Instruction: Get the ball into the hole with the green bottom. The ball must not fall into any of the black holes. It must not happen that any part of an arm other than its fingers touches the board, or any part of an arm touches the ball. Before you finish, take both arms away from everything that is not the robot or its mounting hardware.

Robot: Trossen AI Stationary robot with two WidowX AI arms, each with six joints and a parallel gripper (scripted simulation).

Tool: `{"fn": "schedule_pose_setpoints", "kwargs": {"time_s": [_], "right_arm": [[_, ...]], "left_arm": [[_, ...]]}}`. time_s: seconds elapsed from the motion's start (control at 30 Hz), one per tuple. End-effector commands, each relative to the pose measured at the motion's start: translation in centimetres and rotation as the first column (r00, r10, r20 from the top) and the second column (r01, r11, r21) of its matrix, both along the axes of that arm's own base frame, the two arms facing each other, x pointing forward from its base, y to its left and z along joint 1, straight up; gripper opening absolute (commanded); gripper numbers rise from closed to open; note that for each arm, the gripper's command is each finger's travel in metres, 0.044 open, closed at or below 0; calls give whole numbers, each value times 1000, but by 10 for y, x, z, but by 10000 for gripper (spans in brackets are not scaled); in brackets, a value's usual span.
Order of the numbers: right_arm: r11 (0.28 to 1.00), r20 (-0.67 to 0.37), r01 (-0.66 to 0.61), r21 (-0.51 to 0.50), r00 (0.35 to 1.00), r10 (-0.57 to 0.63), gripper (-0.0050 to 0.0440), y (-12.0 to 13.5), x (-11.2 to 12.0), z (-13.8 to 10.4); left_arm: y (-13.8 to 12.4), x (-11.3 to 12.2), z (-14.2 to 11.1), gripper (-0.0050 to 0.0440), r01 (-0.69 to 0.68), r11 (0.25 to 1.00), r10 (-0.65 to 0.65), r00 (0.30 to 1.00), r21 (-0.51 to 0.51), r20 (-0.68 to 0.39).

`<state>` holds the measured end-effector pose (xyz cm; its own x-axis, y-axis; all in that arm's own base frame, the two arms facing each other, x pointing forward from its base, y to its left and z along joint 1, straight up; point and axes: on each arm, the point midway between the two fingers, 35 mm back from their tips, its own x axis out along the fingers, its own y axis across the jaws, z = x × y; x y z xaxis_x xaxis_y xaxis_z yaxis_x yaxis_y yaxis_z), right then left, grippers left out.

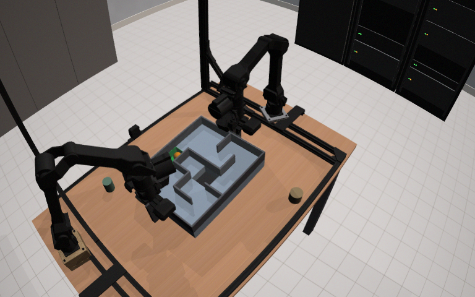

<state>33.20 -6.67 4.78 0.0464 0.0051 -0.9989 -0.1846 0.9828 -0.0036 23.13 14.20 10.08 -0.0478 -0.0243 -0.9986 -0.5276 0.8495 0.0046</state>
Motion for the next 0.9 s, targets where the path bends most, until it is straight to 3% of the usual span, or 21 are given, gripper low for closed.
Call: {"fn": "schedule_pose_setpoints", "kwargs": {"time_s": [0.0,0.23,0.37,0.53,0.6,0.87], "right_arm": [[1000,-4,0,0,1000,0,20,0,0,-2],[1000,-42,0,-5,999,0,20,0,1,-22],[1000,-46,0,-5,999,0,20,0,1,-24],[1000,-46,0,-5,999,0,140,0,1,-24],[1000,-46,0,-5,999,0,140,0,1,-24],[1000,-46,0,-5,999,0,332,0,1,-24]], "left_arm": [[0,0,-4,20,0,1000,0,1000,2,4],[0,-1,-42,20,-1,1000,0,999,22,43],[0,-1,-46,20,-1,1000,0,999,24,48],[0,-1,-46,140,-1,1000,0,999,24,48],[0,-1,-46,140,-1,1000,0,999,24,48],[0,-1,-46,332,-1,1000,0,999,24,48]]}}
